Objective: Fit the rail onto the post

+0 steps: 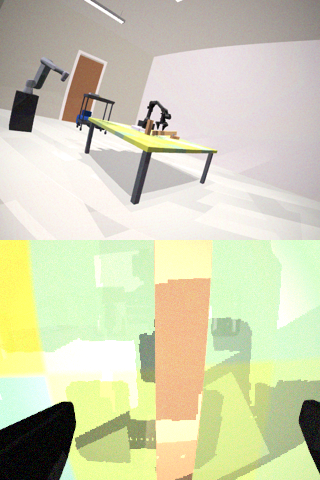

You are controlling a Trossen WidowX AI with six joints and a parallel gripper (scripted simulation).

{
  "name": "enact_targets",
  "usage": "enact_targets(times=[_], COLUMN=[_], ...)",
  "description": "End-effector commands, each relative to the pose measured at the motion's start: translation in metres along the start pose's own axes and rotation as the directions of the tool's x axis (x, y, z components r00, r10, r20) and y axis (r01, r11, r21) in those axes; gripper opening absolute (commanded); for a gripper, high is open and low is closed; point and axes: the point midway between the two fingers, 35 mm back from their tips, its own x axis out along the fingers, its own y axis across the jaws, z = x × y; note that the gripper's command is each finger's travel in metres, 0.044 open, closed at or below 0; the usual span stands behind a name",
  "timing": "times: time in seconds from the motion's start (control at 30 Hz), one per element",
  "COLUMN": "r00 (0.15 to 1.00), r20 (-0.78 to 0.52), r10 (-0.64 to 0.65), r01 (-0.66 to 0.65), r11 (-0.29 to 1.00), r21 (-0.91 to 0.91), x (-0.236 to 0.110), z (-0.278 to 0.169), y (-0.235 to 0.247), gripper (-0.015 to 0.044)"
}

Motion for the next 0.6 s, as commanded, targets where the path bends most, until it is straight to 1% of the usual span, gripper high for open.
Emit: enact_targets(times=[0.0, 0.57], r00=[1.0, 1.0], r20=[0.002, 0.002], r10=[0.017, 0.017], r01=[-0.017, -0.017], r11=[1.0, 1.0], r21=[-0.004, -0.004], x=[0.012, 0.039], z=[0.0, 0.0], y=[0.002, 0.003], gripper=[0.044, 0.044])
